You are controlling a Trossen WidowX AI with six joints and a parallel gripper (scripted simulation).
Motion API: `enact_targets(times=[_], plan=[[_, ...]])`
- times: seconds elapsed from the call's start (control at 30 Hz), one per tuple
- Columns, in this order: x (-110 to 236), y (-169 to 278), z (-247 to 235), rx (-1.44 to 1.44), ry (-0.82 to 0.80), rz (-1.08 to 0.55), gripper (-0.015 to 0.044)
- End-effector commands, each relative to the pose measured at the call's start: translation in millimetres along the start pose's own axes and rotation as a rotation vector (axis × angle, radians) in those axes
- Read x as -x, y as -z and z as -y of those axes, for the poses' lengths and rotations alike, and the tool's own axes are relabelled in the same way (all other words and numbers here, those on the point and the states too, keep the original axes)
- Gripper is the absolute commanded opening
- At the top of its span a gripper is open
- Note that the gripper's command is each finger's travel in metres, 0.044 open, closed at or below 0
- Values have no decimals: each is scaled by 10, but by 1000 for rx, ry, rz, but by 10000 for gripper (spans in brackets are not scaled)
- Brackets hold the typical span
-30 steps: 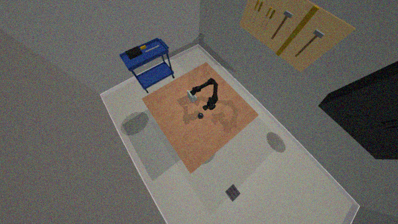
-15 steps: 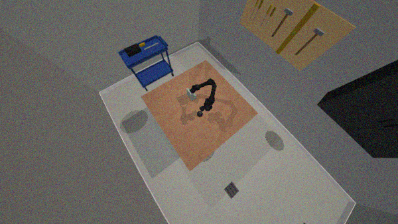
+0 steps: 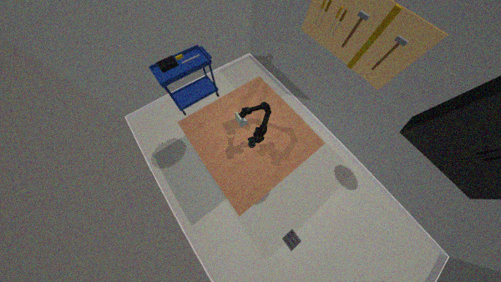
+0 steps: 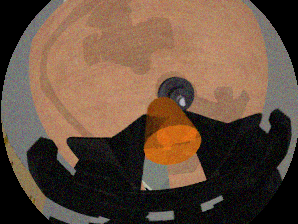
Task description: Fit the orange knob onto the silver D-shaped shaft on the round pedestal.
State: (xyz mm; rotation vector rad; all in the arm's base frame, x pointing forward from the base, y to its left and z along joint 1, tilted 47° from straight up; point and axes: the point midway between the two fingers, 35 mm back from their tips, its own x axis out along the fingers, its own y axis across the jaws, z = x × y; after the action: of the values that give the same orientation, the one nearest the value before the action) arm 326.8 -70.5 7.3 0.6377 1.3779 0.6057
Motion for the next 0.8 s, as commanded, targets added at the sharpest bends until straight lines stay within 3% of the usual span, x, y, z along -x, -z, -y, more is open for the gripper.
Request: enact_targets(times=[0.0,0.37,0.77], plan=[[-41,10,127,2,4,0,0],[-169,52,425,-3,-2,1,0],[-427,51,430,-7,-3,2,0]])
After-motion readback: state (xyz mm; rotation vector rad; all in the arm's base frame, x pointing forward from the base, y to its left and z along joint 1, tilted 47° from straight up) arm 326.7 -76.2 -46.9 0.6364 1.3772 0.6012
